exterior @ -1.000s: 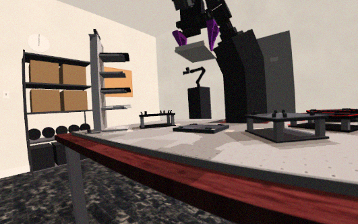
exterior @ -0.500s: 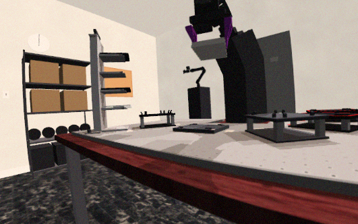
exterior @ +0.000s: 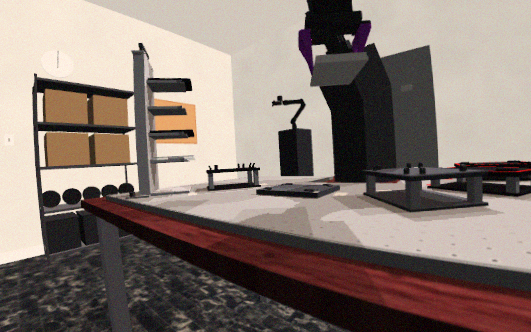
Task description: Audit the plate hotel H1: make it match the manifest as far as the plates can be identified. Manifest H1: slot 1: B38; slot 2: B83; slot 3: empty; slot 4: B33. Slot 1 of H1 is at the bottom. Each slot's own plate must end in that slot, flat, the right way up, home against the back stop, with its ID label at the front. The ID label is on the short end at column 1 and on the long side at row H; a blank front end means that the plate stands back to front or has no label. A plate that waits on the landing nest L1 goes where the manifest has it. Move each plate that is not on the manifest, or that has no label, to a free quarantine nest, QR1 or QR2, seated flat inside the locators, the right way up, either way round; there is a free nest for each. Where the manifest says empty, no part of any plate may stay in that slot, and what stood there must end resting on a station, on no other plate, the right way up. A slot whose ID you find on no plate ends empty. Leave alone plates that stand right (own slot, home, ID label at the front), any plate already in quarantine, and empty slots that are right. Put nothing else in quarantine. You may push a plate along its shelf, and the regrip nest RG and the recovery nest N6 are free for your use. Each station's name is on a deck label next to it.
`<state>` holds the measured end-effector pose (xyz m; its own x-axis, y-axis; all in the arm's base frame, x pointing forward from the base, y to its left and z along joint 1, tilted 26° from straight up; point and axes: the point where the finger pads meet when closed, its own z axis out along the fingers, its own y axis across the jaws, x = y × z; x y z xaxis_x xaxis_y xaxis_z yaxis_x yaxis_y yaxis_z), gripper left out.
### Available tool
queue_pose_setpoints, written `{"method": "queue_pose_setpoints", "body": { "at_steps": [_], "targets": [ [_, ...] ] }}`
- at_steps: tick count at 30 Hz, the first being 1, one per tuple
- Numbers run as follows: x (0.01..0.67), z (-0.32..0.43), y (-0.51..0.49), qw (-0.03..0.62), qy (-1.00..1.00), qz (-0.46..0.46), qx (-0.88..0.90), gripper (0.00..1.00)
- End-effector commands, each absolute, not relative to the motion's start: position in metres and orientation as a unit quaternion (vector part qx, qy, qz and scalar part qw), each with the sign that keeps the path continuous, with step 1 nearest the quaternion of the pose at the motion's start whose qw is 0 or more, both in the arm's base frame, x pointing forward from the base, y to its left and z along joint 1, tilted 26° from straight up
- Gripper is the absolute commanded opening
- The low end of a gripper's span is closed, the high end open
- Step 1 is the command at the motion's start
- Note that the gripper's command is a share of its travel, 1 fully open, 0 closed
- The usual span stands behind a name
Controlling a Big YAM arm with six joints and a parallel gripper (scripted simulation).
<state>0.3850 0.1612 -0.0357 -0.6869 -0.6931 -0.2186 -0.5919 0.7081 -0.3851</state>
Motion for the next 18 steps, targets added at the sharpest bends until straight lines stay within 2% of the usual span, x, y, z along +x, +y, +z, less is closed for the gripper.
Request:
{"method": "queue_pose_setpoints", "body": {
  "at_steps": [1,18],
  "targets": [
    [0.383,-0.038,0.184,0.183,0.894,-0.143,-0.383,0.86],
    [0.360,-0.053,0.227,0.180,0.898,-0.142,-0.375,0.86]
  ]
}}
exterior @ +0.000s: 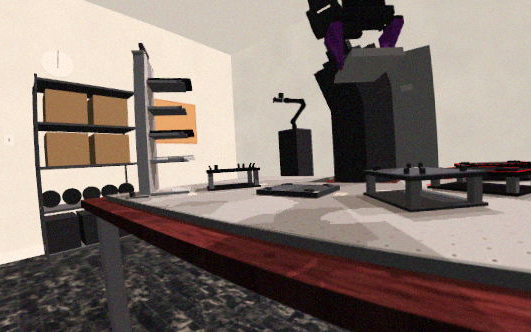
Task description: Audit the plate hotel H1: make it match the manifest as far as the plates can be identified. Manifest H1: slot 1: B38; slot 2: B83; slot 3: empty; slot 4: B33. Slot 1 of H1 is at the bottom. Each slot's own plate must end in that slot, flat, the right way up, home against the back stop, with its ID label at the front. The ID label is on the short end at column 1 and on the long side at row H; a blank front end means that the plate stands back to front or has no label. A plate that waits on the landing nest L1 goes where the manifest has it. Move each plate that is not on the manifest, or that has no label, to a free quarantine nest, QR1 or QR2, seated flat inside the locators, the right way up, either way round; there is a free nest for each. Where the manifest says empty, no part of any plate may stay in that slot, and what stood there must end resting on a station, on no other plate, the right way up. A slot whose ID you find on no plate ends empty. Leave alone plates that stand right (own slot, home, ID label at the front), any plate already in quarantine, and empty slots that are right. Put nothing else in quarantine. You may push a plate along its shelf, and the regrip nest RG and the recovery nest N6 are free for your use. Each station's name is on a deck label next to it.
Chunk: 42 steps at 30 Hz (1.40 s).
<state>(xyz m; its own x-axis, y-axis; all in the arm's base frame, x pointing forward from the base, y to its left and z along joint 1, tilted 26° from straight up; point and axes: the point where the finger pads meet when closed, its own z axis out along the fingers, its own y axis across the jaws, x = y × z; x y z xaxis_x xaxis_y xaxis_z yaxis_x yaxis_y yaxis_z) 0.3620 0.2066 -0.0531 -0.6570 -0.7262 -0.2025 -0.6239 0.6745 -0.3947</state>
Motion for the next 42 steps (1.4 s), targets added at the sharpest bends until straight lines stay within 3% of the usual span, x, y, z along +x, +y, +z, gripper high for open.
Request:
{"method": "queue_pose_setpoints", "body": {
  "at_steps": [1,16,35,42],
  "targets": [
    [0.359,-0.054,0.230,0.180,0.898,-0.142,-0.375,0.86],
    [0.338,-0.069,0.266,0.180,0.898,-0.141,-0.375,0.86],
    [0.287,-0.098,0.286,0.144,0.800,-0.176,-0.555,0.86],
    [0.278,-0.103,0.300,0.152,0.806,-0.172,-0.546,0.86]
  ]
}}
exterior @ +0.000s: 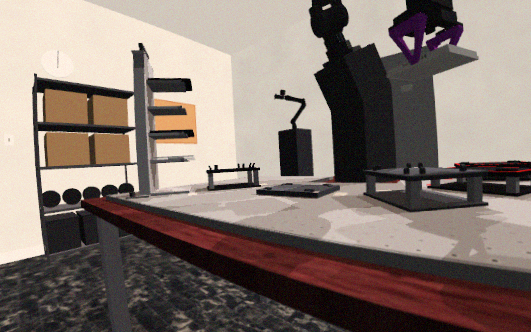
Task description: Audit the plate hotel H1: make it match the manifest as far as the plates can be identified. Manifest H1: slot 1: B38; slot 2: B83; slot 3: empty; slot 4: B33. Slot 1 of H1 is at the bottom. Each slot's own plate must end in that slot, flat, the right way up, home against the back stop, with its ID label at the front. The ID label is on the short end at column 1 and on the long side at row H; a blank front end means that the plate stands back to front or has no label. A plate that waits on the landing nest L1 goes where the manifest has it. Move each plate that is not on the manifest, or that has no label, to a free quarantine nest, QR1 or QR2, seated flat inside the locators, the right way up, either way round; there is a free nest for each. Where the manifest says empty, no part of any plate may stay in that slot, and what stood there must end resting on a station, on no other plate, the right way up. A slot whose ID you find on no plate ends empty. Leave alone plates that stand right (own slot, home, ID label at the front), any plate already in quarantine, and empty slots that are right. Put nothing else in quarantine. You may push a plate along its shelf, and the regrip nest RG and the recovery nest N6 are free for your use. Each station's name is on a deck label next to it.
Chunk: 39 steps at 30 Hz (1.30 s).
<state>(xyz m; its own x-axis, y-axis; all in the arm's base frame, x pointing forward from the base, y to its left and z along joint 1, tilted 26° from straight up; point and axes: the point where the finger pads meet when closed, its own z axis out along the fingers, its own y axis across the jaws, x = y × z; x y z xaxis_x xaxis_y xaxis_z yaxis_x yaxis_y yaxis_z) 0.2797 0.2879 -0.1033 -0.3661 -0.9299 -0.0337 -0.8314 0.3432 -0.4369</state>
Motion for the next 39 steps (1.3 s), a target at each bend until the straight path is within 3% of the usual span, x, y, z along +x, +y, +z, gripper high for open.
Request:
{"method": "queue_pose_setpoints", "body": {
  "at_steps": [1,39],
  "targets": [
    [0.277,-0.104,0.304,0.153,0.806,-0.171,-0.546,0.86],
    [0.187,-0.152,0.361,0.148,0.806,-0.171,-0.547,0.86]
  ]
}}
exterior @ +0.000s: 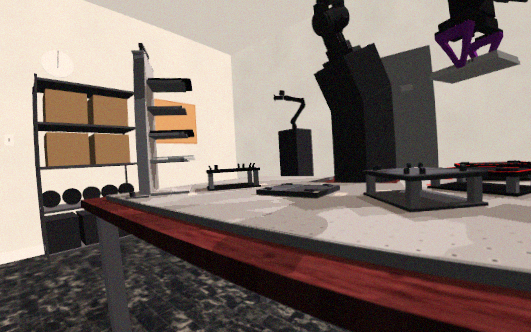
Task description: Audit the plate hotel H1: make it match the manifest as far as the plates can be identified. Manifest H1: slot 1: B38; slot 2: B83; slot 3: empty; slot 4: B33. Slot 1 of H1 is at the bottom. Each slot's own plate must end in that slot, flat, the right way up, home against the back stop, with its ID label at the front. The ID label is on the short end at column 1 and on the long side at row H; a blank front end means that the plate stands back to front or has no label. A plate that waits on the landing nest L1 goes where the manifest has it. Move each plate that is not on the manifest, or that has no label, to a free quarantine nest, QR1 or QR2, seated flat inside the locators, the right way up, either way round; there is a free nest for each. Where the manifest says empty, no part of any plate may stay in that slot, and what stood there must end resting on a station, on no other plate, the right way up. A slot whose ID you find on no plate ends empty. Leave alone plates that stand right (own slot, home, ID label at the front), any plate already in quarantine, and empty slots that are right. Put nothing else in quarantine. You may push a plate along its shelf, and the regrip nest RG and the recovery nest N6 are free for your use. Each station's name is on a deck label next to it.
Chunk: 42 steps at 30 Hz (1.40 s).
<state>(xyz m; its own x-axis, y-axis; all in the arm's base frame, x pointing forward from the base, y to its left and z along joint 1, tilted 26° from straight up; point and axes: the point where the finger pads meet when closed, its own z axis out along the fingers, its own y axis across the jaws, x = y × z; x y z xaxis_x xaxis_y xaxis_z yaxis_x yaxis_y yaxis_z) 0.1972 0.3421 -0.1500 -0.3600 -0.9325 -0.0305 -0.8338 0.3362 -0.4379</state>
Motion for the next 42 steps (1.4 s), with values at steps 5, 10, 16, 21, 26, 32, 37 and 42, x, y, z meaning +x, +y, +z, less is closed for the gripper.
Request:
{"method": "queue_pose_setpoints", "body": {
  "at_steps": [5,10,16,21,26,32,37,42],
  "targets": [
    [0.201,-0.161,0.356,0.152,0.815,-0.168,-0.533,0.86],
    [0.208,-0.172,0.356,0.152,0.810,-0.169,-0.541,0.86],
    [0.213,-0.182,0.354,0.151,0.809,-0.170,-0.541,0.86],
    [0.219,-0.194,0.351,0.151,0.809,-0.170,-0.542,0.86],
    [0.225,-0.206,0.348,0.150,0.809,-0.171,-0.542,0.86],
    [0.229,-0.216,0.346,0.149,0.809,-0.171,-0.542,0.86],
    [0.235,-0.228,0.343,0.149,0.809,-0.171,-0.542,0.86],
    [0.240,-0.241,0.340,0.148,0.809,-0.171,-0.542,0.86]
  ]
}}
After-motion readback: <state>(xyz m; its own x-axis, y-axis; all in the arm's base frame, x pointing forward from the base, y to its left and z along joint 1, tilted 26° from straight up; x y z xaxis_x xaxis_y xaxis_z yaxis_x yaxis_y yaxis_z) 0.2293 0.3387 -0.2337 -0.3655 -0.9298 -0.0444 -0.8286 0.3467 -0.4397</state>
